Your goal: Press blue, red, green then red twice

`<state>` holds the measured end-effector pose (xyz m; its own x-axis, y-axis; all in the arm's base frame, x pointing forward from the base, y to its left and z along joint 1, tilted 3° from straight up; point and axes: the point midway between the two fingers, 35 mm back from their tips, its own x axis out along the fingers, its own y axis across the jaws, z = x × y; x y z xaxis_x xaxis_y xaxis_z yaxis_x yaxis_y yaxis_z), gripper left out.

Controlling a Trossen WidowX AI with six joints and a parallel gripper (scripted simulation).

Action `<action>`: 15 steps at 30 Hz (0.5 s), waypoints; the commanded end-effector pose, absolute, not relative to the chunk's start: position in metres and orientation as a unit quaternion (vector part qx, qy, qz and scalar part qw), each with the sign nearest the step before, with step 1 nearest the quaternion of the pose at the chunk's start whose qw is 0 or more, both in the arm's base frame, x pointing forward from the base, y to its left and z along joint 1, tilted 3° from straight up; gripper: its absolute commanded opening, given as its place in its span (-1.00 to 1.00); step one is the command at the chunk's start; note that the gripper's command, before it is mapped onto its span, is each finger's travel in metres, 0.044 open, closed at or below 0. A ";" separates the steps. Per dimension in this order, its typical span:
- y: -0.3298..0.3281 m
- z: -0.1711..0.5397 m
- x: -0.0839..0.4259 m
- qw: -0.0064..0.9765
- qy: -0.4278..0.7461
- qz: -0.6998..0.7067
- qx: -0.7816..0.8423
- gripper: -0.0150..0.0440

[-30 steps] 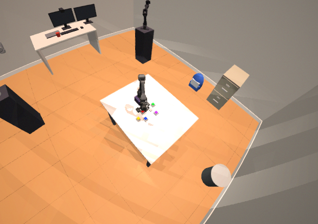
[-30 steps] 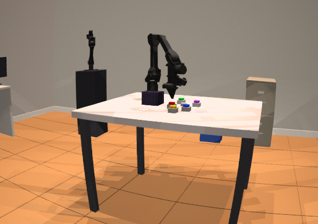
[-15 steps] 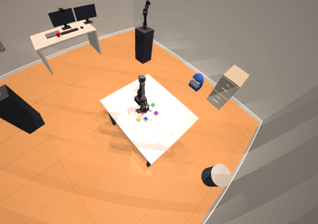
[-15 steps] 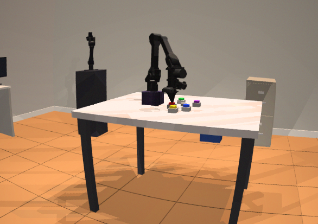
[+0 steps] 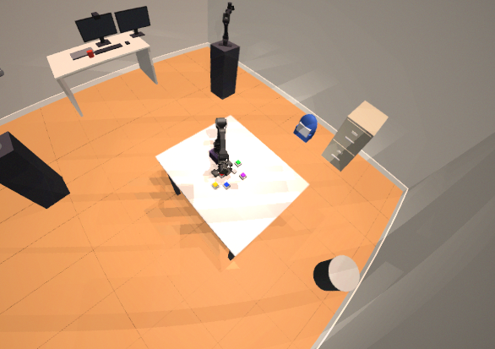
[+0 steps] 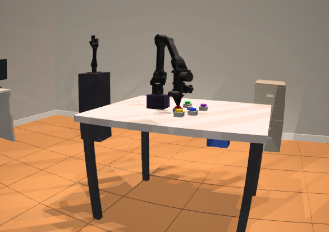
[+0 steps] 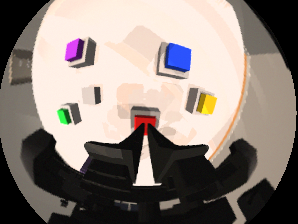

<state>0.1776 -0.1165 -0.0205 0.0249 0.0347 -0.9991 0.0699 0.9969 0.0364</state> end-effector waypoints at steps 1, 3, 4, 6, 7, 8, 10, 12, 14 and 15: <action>-0.115 -0.023 0.175 0.711 0.702 -0.011 0.040 -0.42; -0.115 -0.023 0.175 0.711 0.702 -0.011 0.040 -0.42; -0.115 -0.023 0.175 0.711 0.702 -0.011 0.040 -0.42; -0.115 -0.023 0.175 0.711 0.702 -0.011 0.040 -0.42; -0.115 -0.023 0.175 0.711 0.702 -0.011 0.040 -0.42; -0.115 -0.023 0.175 0.711 0.702 -0.011 0.040 -0.42; -0.115 -0.023 0.175 0.711 0.702 -0.011 0.040 -0.42; -0.117 -0.011 0.177 0.714 0.699 -0.012 0.038 -0.42; -0.117 0.008 0.175 0.712 0.701 -0.011 0.040 -0.42; -0.116 0.010 0.175 0.711 0.702 -0.011 0.040 -0.42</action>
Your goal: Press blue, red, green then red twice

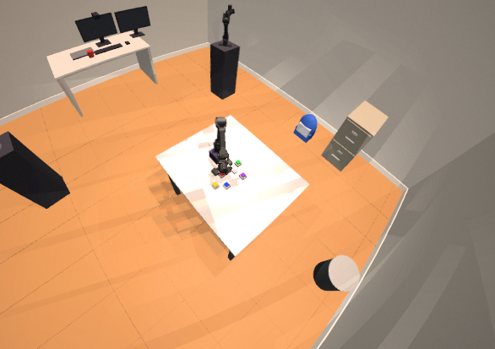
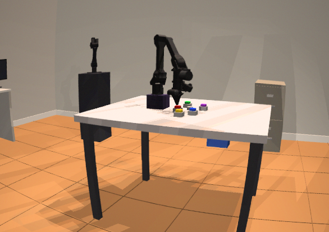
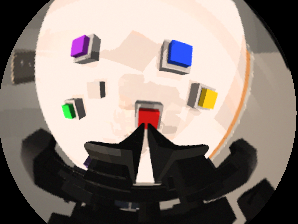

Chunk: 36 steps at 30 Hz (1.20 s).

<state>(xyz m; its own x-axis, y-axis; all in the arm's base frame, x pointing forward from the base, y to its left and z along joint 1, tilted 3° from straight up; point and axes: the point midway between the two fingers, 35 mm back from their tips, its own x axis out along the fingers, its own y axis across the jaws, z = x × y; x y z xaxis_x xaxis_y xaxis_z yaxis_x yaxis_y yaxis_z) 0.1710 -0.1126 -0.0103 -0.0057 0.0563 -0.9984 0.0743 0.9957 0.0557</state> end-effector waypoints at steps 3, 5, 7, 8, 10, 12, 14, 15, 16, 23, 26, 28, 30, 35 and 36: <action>-0.116 0.010 0.175 0.711 0.702 -0.011 0.040 -0.42; -0.116 0.010 0.175 0.711 0.702 -0.011 0.040 -0.42; -0.116 0.010 0.175 0.711 0.702 -0.011 0.040 -0.42; -0.116 0.009 0.175 0.711 0.702 -0.011 0.040 -0.42; -0.116 0.006 0.175 0.711 0.702 -0.011 0.040 -0.42; -0.116 0.003 0.175 0.711 0.702 -0.011 0.040 -0.42; -0.116 -0.001 0.176 0.711 0.702 -0.011 0.040 -0.42; -0.116 -0.002 0.176 0.711 0.702 -0.011 0.040 -0.42; -0.116 -0.004 0.176 0.711 0.702 -0.011 0.040 -0.42; -0.116 -0.015 0.176 0.711 0.702 -0.011 0.040 -0.42; -0.115 -0.020 0.175 0.711 0.702 -0.011 0.040 -0.42; -0.115 -0.022 0.175 0.711 0.702 -0.011 0.040 -0.42; -0.115 -0.023 0.175 0.711 0.702 -0.011 0.040 -0.42; -0.115 -0.023 0.175 0.711 0.702 -0.011 0.040 -0.42; -0.115 -0.023 0.175 0.711 0.702 -0.011 0.040 -0.42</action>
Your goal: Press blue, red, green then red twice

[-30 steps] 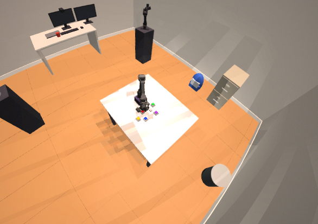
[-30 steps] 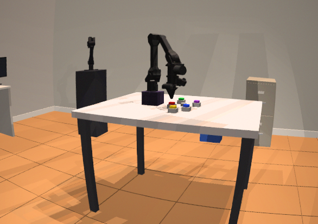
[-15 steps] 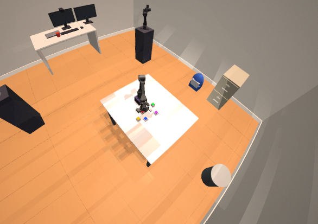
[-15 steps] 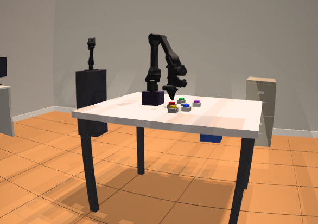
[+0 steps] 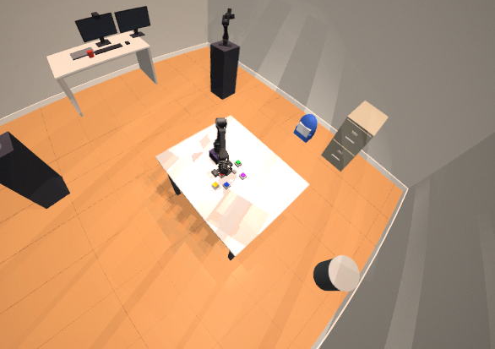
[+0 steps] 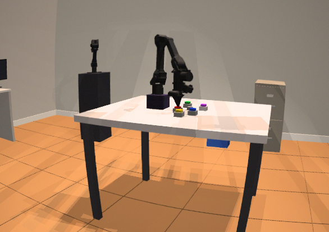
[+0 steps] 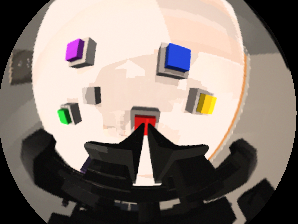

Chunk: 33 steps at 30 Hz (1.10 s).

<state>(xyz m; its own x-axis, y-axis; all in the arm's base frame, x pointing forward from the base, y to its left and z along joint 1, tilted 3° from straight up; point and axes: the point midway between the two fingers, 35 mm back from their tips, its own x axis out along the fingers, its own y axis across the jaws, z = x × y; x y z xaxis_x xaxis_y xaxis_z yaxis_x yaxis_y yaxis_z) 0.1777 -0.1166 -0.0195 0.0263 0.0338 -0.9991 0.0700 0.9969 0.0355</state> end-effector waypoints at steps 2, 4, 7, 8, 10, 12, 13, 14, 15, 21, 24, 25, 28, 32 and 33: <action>-0.115 -0.023 0.175 0.711 0.702 -0.011 0.040 -0.42; -0.115 -0.023 0.175 0.711 0.702 -0.011 0.040 -0.42; -0.115 -0.023 0.175 0.711 0.702 -0.011 0.040 -0.42; -0.115 -0.023 0.175 0.711 0.702 -0.011 0.040 -0.42; -0.115 -0.023 0.175 0.711 0.702 -0.011 0.040 -0.42; -0.115 -0.023 0.175 0.711 0.702 -0.011 0.040 -0.42; -0.115 -0.023 0.175 0.711 0.702 -0.011 0.040 -0.42; -0.115 -0.023 0.175 0.711 0.702 -0.011 0.040 -0.42; -0.115 -0.023 0.175 0.711 0.702 -0.011 0.040 -0.42; -0.117 -0.011 0.177 0.714 0.699 -0.012 0.038 -0.42; -0.116 0.010 0.175 0.711 0.702 -0.011 0.040 -0.42; -0.116 0.010 0.175 0.711 0.702 -0.011 0.040 -0.42; -0.116 0.010 0.175 0.711 0.702 -0.011 0.040 -0.42; -0.112 0.012 0.183 0.714 0.699 -0.007 0.035 -0.16; -0.108 0.014 0.189 0.717 0.697 -0.004 0.030 -0.07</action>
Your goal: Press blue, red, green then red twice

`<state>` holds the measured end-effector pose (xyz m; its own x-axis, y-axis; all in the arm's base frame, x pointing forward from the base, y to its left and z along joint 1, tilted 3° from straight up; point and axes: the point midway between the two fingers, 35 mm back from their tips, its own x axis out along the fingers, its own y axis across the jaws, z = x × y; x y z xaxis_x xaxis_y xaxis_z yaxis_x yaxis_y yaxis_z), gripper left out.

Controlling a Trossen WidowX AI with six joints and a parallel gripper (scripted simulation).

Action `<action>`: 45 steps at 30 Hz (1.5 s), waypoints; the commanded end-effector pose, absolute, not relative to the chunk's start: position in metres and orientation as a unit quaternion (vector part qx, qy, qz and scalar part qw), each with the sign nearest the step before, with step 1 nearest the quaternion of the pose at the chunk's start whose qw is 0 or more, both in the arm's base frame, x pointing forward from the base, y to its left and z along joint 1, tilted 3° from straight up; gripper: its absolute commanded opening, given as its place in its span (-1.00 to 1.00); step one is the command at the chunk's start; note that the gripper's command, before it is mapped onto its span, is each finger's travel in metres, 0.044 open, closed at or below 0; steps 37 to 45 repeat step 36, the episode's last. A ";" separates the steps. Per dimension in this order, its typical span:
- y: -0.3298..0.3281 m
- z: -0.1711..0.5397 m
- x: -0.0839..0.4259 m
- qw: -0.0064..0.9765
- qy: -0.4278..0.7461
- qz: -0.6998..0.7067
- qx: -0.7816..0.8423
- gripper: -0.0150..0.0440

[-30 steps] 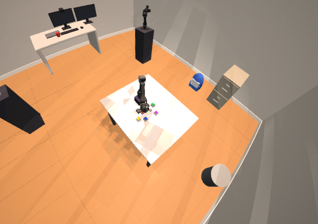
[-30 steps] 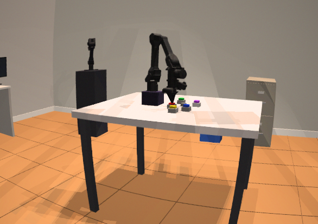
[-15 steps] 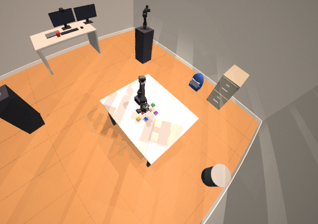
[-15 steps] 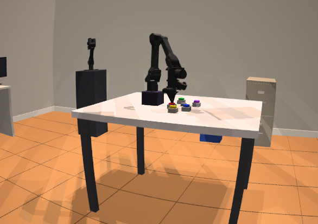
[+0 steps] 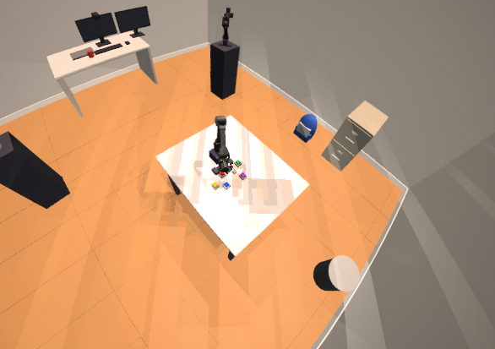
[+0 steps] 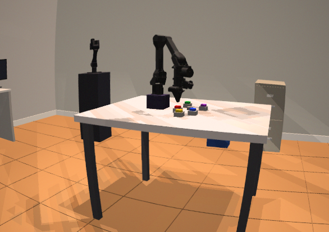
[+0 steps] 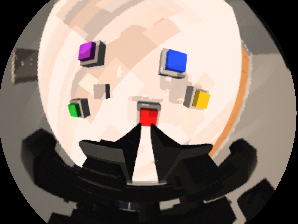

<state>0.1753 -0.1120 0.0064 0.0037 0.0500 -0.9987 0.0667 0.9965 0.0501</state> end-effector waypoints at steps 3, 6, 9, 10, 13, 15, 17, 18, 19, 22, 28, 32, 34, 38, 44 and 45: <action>-0.088 0.022 0.213 0.724 0.689 0.009 0.016 0.20; -0.065 0.029 0.234 0.730 0.683 0.020 0.007 0.47; -0.043 0.036 0.248 0.729 0.684 0.018 0.013 0.73; -0.034 0.039 0.253 0.728 0.685 0.018 0.015 0.82; -0.006 0.047 0.264 0.727 0.687 0.015 0.021 0.86; 0.014 0.052 0.270 0.725 0.688 0.014 0.025 0.86; 0.035 0.058 0.275 0.724 0.689 0.012 0.029 0.86; 0.045 0.060 0.276 0.723 0.690 0.012 0.031 0.86; 0.056 0.063 0.277 0.723 0.690 0.011 0.033 0.86; 0.089 0.071 0.278 0.720 0.693 0.008 0.038 0.86; 0.156 0.087 0.265 0.715 0.697 0.002 0.048 0.86; 0.178 0.092 0.257 0.714 0.699 0.000 0.051 0.86; 0.179 0.092 0.257 0.714 0.699 0.000 0.051 0.86; 0.179 0.092 0.257 0.714 0.699 0.000 0.051 0.86; 0.179 0.092 0.257 0.714 0.699 0.000 0.051 0.86; 0.179 0.092 0.257 0.714 0.699 0.000 0.051 0.86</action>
